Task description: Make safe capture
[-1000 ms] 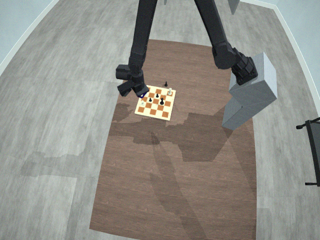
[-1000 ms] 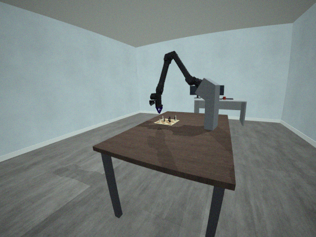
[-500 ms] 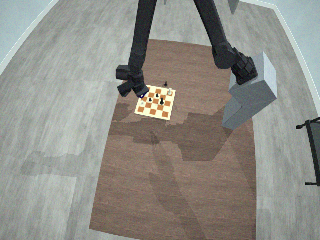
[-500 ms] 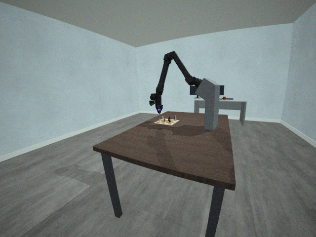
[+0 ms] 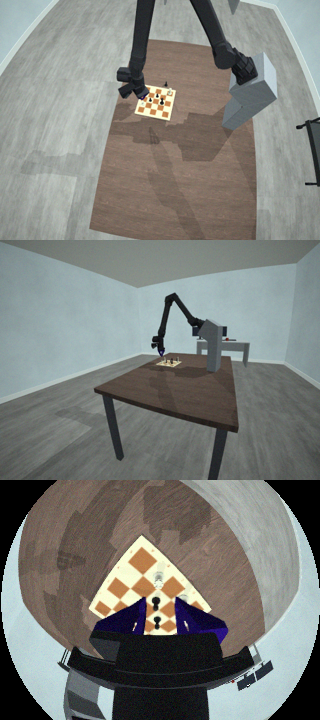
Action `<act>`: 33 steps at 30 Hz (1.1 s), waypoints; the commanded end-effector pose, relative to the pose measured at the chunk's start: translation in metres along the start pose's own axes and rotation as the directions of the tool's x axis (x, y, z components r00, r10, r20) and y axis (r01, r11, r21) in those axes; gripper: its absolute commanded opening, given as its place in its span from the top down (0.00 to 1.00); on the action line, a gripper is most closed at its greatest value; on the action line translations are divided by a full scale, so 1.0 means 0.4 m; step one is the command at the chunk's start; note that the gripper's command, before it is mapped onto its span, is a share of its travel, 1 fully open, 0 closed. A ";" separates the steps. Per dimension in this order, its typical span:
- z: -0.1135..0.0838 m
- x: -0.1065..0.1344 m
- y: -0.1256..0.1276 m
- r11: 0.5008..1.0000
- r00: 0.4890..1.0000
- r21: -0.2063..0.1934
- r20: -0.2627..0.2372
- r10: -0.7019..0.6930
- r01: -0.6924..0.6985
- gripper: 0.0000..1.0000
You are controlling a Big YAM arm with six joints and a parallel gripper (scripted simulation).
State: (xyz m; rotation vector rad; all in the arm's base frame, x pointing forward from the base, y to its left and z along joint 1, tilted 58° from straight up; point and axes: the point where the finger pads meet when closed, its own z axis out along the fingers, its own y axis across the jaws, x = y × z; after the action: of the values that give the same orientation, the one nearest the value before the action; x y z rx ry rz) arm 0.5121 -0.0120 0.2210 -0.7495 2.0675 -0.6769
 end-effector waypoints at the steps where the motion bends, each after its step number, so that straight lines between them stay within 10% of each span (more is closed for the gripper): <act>1: 0.030 -0.004 -0.017 1.000 1.000 0.009 0.001 -0.002 0.002 0.65; 33: 0.104 0.000 -0.008 1.000 1.000 0.002 -0.002 -0.004 0.004 0.65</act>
State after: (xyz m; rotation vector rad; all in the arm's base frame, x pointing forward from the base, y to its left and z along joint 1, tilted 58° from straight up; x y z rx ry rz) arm 0.5399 -0.0193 0.2024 -0.7495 2.0717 -0.6777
